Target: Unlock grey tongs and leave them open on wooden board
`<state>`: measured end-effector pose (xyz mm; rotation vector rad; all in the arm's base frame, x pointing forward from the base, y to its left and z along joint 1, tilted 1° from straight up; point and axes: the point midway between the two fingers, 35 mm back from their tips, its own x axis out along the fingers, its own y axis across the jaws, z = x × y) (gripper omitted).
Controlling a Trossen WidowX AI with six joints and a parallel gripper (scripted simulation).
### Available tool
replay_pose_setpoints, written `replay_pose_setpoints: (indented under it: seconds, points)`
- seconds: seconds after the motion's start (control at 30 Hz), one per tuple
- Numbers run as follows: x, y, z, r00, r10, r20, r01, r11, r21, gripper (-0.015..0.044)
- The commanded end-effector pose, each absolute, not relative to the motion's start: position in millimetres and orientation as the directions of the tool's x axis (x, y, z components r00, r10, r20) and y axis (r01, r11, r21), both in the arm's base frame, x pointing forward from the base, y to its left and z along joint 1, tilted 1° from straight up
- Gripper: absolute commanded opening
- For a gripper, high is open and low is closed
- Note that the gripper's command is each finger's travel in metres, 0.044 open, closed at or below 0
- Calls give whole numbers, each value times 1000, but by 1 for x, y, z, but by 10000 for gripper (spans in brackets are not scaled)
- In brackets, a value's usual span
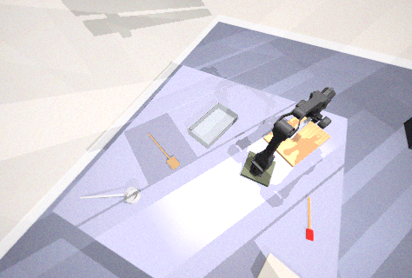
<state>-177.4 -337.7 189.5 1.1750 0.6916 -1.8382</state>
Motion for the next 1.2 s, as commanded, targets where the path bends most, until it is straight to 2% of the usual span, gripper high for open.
replay_pose_setpoints:
  seconds: [0.0,0.6,1.17]
  points:
    - [-177,-336,195,-254,-398,-882,864,-503,-21,-150]
    - [-173,-330,209,-375,-607,-701,863,-504,-24,-150]
    - [-164,-314,222,-458,-752,-474,859,-511,-19,-150]
